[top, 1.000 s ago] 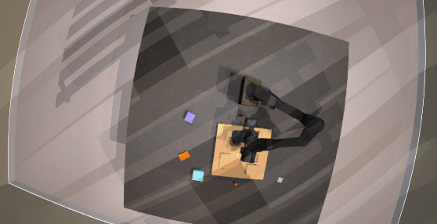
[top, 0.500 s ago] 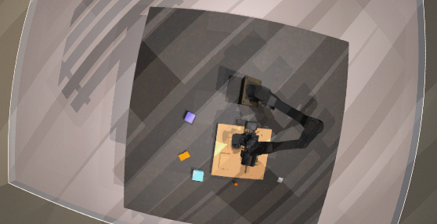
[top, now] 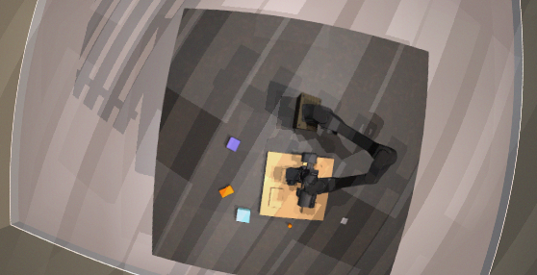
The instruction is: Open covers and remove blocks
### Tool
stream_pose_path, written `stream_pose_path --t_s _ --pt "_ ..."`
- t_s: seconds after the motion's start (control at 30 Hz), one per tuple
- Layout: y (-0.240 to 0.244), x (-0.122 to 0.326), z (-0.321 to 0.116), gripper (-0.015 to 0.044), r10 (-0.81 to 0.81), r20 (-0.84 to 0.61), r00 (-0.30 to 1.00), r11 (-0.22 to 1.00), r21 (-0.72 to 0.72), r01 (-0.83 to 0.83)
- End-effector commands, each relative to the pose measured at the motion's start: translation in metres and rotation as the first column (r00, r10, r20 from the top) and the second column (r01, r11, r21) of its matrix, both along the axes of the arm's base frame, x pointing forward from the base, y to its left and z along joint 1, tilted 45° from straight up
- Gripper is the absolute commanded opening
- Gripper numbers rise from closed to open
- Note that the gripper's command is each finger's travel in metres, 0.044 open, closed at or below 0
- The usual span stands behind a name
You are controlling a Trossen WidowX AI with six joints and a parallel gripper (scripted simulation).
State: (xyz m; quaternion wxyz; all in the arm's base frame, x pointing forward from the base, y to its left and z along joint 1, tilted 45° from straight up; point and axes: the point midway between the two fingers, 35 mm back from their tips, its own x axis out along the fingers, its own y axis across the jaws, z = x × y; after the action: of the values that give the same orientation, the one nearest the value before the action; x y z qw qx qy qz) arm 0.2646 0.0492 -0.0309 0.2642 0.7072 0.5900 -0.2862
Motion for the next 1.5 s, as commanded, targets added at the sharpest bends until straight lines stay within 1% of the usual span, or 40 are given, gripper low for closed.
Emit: stream_pose_path --t_s 0.0,1.47 --pt "0.001 0.006 0.003 0.0000 -0.002 0.001 1.000 1.000 0.005 0.002" --pt "0.020 0.042 0.028 0.0000 -0.002 0.003 1.000 1.000 0.007 0.002"
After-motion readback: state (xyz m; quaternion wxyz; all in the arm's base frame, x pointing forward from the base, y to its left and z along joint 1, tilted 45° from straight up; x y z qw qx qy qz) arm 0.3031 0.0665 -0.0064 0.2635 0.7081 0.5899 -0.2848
